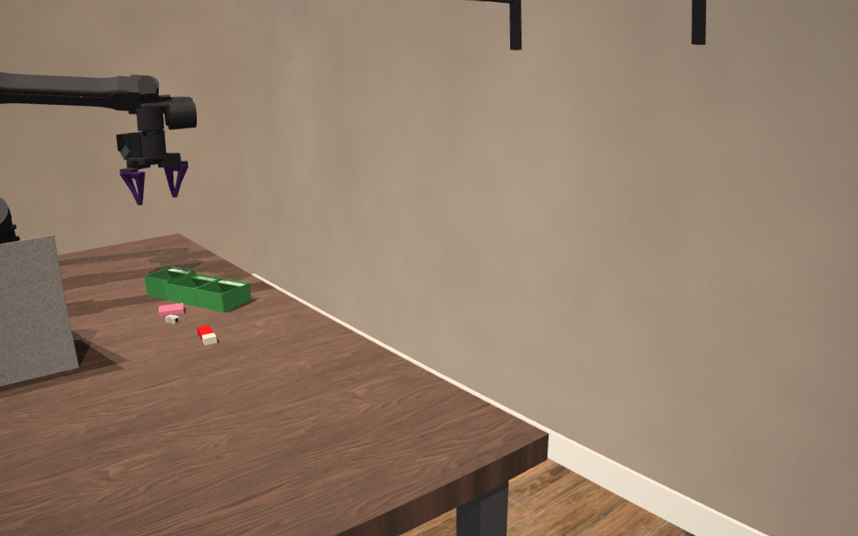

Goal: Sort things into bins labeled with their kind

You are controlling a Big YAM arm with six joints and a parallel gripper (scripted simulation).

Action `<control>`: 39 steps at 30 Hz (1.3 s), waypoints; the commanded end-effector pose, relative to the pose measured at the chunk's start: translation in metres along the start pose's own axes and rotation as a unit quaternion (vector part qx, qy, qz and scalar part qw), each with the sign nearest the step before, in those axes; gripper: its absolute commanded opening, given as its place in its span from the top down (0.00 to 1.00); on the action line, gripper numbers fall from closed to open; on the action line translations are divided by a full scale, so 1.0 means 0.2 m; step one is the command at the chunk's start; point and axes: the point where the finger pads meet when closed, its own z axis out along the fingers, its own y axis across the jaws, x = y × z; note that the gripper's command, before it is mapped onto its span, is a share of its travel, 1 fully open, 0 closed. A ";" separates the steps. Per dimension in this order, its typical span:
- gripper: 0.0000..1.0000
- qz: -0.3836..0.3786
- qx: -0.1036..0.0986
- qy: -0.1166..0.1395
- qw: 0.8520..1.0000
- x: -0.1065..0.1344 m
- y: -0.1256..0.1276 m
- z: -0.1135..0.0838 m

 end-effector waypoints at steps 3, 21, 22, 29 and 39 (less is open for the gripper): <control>0.00 -0.015 0.011 0.005 1.000 -0.01 -0.04 -0.04; 0.00 -0.015 0.011 0.005 1.000 -0.01 -0.04 -0.04; 0.00 -0.015 0.011 0.005 1.000 -0.01 -0.04 -0.04; 0.00 -0.016 0.011 0.005 1.000 -0.01 -0.04 -0.04; 0.00 -0.016 0.011 0.005 1.000 -0.01 -0.04 -0.04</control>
